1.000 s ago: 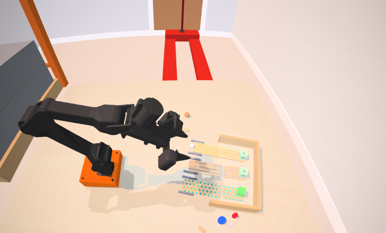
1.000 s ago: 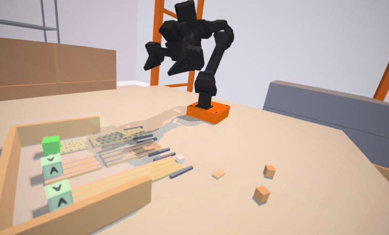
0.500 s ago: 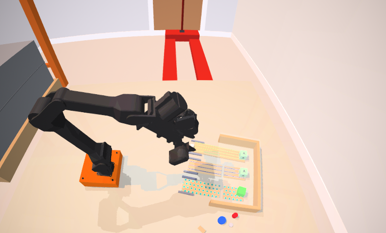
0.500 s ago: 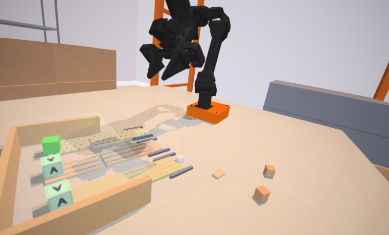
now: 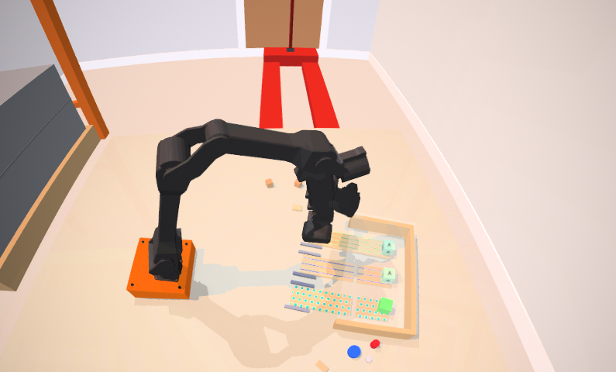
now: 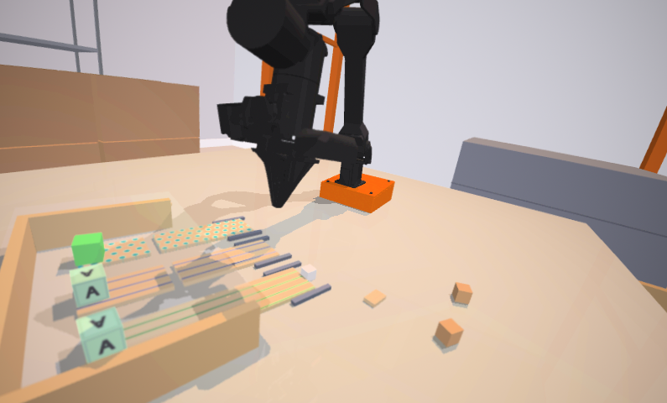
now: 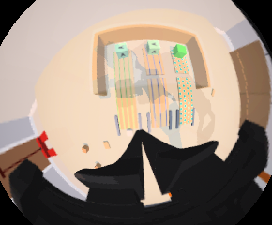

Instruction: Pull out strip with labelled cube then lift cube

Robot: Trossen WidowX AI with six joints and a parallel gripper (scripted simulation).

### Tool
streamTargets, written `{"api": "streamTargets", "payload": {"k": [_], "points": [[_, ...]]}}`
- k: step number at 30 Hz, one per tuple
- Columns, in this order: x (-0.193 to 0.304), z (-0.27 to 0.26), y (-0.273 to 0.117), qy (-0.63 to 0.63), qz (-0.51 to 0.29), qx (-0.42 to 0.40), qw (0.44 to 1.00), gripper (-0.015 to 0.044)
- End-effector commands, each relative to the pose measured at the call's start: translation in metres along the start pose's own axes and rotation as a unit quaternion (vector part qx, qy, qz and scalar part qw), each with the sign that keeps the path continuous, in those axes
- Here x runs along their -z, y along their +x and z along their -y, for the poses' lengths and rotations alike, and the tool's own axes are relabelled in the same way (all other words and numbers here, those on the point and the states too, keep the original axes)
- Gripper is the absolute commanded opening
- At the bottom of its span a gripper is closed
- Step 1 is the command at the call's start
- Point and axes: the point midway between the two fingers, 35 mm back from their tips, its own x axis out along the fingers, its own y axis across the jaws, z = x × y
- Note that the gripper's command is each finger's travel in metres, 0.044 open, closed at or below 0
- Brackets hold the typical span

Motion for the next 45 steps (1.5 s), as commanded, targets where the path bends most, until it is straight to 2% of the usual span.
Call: {"api": "streamTargets", "payload": {"k": [1, 4, 45], "points": [[0.002, -0.018, 0.022, 0.021, -0.051, 0.027, 0.998, 0.0000], [0.004, -0.024, 0.031, 0.028, -0.070, 0.039, 0.996, 0.0000], [0.013, -0.024, 0.092, 0.028, -0.070, 0.039, 0.996, 0.0000]]}}
